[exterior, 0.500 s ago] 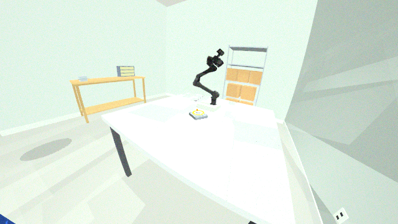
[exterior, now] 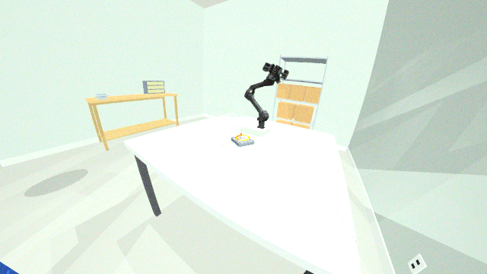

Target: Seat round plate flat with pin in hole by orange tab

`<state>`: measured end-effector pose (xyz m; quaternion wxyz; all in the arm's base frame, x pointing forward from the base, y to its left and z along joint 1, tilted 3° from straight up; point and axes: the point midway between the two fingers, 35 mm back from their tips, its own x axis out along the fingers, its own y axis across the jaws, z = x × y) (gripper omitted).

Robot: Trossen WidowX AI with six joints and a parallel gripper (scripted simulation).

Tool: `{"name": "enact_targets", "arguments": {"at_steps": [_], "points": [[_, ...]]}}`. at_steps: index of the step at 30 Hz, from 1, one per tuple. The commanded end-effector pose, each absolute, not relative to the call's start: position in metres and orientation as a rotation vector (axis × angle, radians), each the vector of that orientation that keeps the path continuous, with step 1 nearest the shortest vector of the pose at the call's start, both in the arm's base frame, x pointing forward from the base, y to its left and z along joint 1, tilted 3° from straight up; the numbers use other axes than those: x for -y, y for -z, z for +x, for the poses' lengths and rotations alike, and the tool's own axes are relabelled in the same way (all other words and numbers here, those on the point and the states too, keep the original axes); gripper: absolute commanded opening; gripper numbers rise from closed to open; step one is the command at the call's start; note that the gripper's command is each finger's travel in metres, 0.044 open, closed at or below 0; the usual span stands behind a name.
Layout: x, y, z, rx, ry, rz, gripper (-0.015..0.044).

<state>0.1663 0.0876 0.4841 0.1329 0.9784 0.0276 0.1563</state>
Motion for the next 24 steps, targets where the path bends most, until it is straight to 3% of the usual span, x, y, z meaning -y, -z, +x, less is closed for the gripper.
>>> {"name": "enact_targets", "arguments": {"at_steps": [1, 13, 24], "points": [[-0.127, -0.457, 0.216, 0.012, -0.271, 2.129, 0.0], [-0.13, -0.38, 0.3, -0.111, 0.015, 1.392, 0.0], [-0.062, -0.249, 0.364, -0.561, 0.313, 0.57, 0.0]]}}
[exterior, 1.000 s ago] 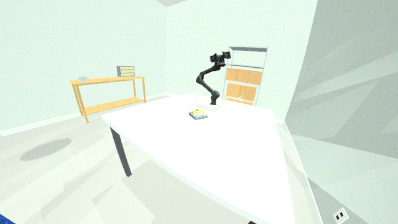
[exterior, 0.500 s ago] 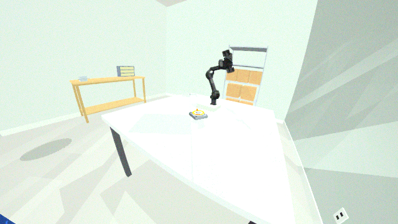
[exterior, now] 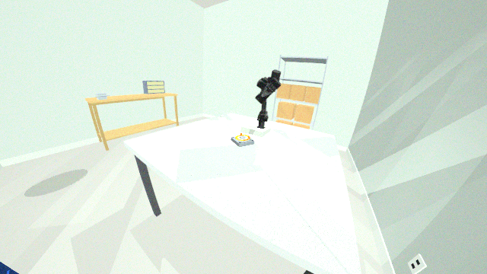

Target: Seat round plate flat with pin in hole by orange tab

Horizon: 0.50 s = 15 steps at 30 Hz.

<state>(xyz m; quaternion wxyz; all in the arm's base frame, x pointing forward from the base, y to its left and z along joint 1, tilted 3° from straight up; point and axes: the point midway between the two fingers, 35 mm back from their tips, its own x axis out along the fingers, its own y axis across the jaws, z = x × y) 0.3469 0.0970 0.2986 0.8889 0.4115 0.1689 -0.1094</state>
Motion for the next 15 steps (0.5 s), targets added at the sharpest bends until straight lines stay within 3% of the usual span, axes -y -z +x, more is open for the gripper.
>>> {"name": "enact_targets", "arguments": {"at_steps": [1, 10, 15], "points": [[-0.054, -0.238, 0.366, -0.61, 0.325, 0.516, 0.0], [0.017, -0.152, 0.355, -1.059, 0.343, 0.18, 0.0], [0.06, -0.101, 0.322, -1.422, 0.19, 0.061, 0.0]]}}
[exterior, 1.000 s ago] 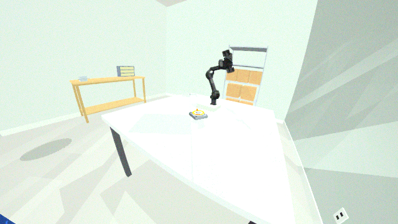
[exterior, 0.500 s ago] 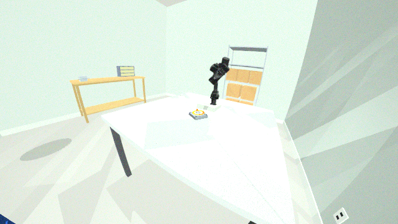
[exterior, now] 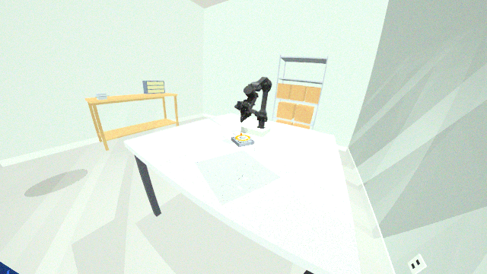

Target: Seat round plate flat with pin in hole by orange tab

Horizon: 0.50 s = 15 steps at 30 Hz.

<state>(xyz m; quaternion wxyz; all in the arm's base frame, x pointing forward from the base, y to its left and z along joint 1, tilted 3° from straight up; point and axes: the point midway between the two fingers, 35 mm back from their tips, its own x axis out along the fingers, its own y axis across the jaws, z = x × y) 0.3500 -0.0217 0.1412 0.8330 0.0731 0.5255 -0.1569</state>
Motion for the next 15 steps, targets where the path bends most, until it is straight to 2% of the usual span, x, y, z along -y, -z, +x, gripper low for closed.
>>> {"name": "enact_targets", "arguments": {"at_steps": [1, 5, 15], "points": [[0.066, -0.093, 0.315, -1.479, 0.15, 0.056, 0.0], [0.077, -0.08, 0.297, -1.591, 0.054, 0.061, 0.0], [0.076, -0.079, 0.295, -1.591, 0.054, 0.061, 0.0]]}}
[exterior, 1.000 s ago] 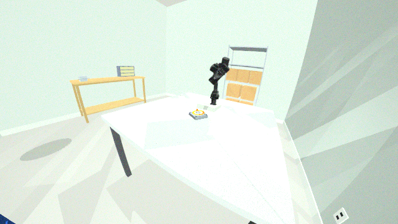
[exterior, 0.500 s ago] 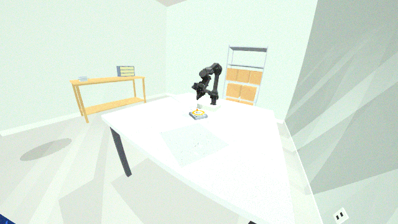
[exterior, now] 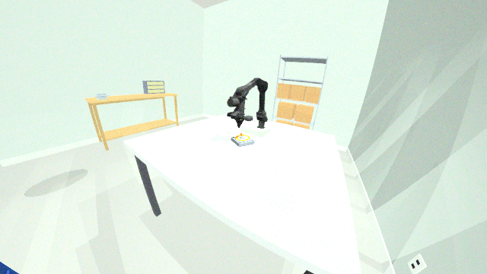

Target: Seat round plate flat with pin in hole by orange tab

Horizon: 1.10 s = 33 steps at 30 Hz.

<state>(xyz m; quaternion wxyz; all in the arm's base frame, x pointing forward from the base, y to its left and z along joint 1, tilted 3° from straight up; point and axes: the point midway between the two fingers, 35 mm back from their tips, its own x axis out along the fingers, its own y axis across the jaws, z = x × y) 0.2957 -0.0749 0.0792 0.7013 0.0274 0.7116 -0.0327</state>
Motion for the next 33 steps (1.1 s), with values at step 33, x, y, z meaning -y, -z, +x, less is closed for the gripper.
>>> {"name": "enact_targets", "arguments": {"at_steps": [33], "points": [[0.063, -0.031, 0.276, -1.593, 0.053, 0.062, 0.0]]}}
